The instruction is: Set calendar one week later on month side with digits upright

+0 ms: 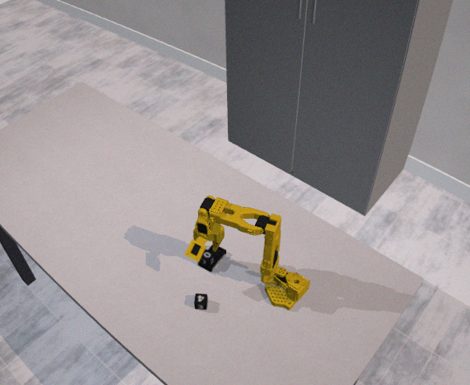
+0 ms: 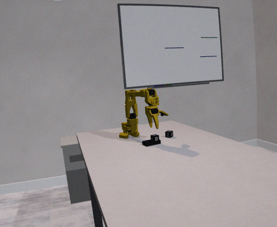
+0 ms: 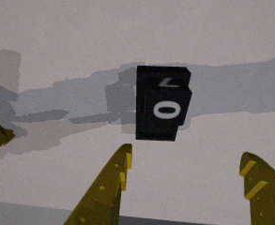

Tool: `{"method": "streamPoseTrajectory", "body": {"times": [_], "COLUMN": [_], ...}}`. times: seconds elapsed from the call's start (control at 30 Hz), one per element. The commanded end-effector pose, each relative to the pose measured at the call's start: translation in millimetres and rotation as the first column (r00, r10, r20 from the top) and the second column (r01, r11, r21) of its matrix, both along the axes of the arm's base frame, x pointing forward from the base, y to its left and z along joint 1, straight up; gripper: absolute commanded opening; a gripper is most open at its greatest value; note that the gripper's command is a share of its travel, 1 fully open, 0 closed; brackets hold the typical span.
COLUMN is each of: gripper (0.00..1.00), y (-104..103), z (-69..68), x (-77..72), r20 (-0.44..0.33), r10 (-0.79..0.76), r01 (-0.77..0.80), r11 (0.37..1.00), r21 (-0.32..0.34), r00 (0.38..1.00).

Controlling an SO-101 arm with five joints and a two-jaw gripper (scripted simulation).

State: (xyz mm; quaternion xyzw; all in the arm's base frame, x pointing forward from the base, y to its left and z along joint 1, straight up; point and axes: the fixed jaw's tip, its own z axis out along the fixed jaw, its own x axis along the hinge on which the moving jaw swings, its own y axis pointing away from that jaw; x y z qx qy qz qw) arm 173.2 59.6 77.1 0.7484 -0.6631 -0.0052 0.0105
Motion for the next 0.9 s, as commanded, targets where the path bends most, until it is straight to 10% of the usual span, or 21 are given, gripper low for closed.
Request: {"method": "streamPoseTrajectory", "body": {"times": [0.0, 0.43, 0.87], "gripper": [0.36, 0.36, 0.35], "y": [1.3, 1.5, 1.9], "z": [10.7, 15.3, 61.0], "x": [6.2, 7.0, 8.0], "r20": [0.064, 0.091, 0.351], "r10": [0.000, -0.001, -0.021], "r01": [-0.001, -0.002, -0.022], "r11": [1.000, 0.999, 0.993], "r21": [0.023, 0.032, 0.118], "r00": [0.998, 0.996, 0.936]}}
